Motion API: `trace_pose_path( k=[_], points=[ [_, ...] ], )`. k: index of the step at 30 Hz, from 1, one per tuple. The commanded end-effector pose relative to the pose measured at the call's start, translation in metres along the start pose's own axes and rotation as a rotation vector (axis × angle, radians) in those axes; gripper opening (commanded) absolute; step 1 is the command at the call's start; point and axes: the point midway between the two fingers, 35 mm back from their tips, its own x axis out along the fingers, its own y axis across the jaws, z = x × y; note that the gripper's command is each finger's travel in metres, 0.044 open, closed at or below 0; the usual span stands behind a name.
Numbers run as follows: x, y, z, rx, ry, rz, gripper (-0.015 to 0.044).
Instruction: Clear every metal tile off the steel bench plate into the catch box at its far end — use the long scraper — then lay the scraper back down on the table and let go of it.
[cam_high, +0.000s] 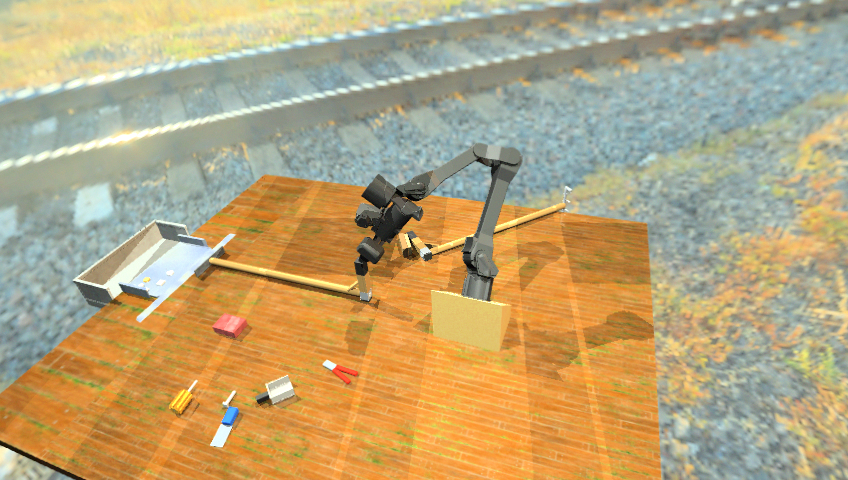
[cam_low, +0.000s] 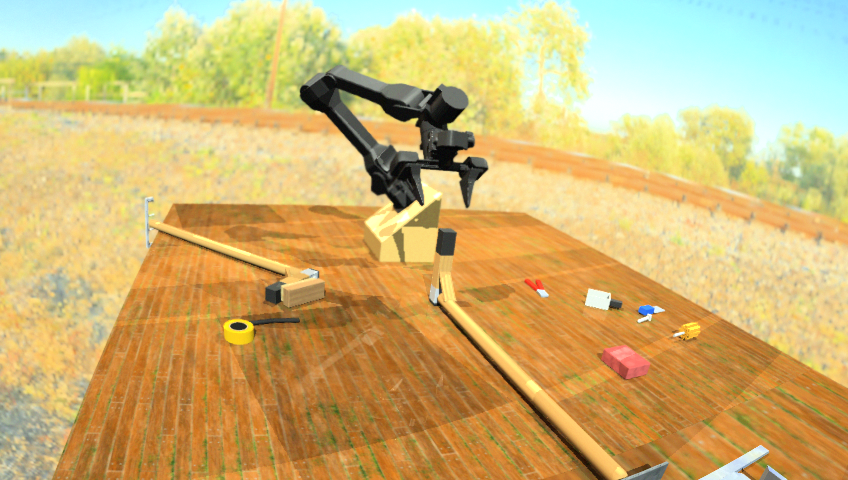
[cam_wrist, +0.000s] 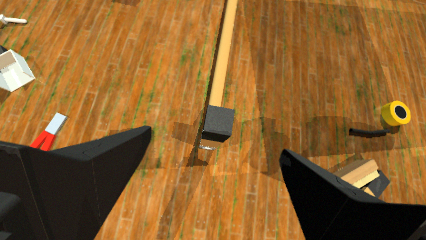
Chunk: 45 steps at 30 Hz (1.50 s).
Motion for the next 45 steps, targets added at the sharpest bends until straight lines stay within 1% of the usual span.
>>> trace_pose_path(
  k=[1,14,20,45],
  points=[
    [-0.005,-0.002,0.003,0.010,-0.004,-0.006,0.0440],
    [0.026,-0.003,-0.021,0.010,-0.005,-0.008,0.0440],
    [0.030,-0.002,-0.020,0.010,-0.004,-0.007,0.0440],
    [0.071,-0.001,-0.018,0.012,-0.001,-0.004,0.0440]
  ],
)
